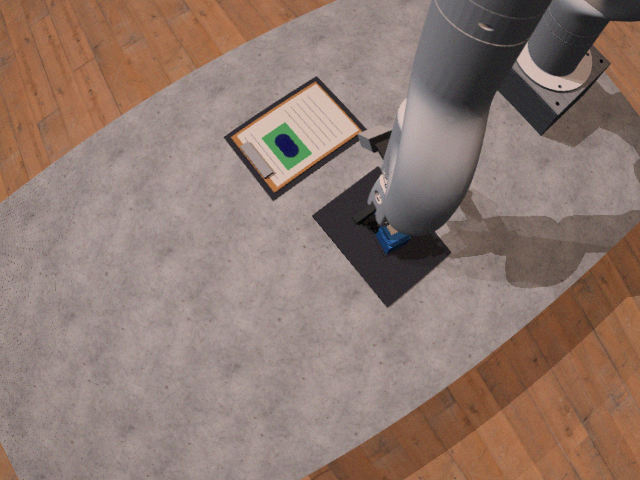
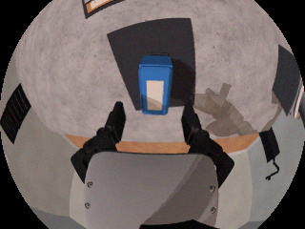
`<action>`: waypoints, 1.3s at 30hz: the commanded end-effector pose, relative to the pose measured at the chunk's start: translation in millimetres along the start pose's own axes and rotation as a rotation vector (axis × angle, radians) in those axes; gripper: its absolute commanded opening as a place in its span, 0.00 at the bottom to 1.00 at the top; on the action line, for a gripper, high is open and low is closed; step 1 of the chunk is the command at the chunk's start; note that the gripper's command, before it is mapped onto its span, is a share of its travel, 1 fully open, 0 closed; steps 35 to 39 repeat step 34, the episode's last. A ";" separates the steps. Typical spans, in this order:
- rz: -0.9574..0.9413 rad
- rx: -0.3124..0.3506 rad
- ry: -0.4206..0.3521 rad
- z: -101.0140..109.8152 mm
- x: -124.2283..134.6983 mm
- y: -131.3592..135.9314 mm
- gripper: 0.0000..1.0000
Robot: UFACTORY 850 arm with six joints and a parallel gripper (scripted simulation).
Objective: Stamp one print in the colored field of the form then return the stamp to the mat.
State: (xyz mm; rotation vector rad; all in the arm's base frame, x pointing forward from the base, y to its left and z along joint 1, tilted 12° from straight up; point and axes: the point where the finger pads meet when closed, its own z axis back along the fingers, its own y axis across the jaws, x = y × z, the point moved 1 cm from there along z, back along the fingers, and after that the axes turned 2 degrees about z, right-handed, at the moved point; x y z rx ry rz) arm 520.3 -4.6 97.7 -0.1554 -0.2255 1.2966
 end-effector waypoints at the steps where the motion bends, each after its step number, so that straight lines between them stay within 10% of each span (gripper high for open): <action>1: 0.000 0.042 0.041 9.2 1.1 -1.8 0.87; 39: 0.000 0.042 0.041 18.1 1.5 -2.2 0.87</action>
